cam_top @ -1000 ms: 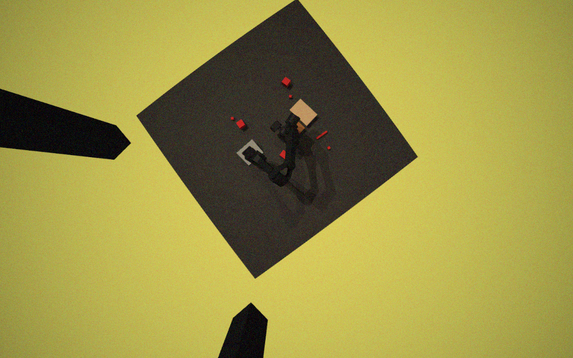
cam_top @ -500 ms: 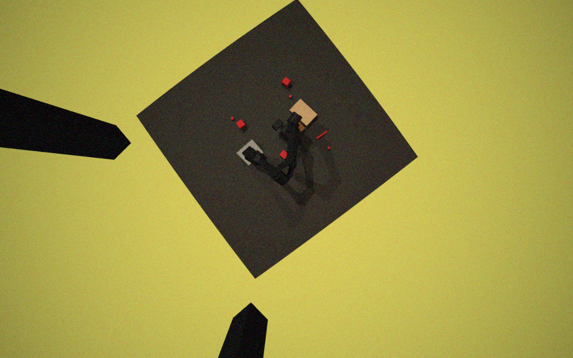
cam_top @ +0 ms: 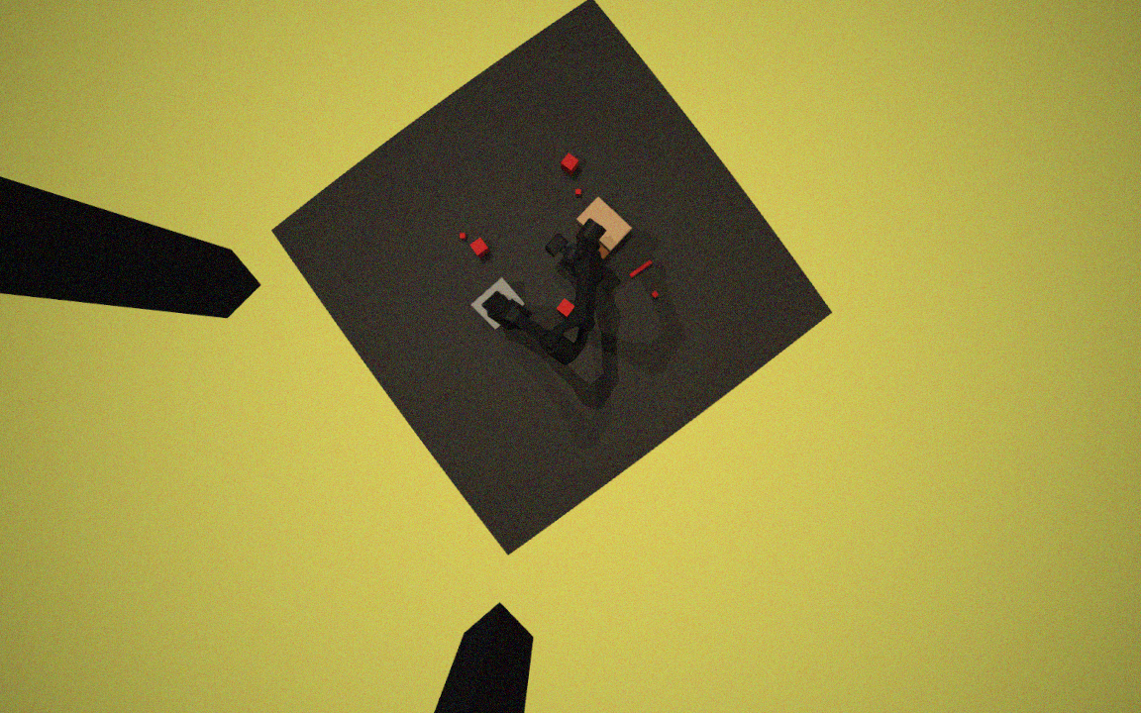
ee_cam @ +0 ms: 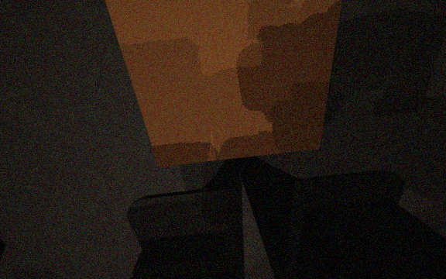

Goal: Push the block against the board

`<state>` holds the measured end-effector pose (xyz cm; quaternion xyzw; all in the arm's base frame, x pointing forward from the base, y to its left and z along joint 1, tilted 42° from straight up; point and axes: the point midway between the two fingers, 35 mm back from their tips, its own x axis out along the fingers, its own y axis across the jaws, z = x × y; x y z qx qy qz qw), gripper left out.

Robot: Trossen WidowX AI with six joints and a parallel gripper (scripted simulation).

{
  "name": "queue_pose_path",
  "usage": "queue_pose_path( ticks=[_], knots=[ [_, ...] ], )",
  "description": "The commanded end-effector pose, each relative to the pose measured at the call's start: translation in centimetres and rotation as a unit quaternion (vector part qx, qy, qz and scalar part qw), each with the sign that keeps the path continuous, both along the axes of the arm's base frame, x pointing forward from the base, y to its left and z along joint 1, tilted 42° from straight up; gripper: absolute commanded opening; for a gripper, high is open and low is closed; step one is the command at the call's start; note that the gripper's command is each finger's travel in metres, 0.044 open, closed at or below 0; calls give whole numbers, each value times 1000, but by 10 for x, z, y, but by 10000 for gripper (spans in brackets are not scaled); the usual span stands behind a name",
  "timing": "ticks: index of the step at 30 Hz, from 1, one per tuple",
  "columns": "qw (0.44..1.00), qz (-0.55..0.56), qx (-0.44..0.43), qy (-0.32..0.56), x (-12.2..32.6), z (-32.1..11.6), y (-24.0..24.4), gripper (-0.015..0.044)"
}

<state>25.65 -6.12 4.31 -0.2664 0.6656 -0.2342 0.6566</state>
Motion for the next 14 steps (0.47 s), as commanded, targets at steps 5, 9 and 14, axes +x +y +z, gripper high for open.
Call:
queue_pose_path(
  ticks=[5, 9, 14],
  knots=[
    [1000, 0, -3, 6, 8, -2, -1, 0],
    [1000, 0, -3, 6, 9, -2, -1, 0],
    [1000, 0, -3, 6, 3, -2, -1, 0]
  ],
)
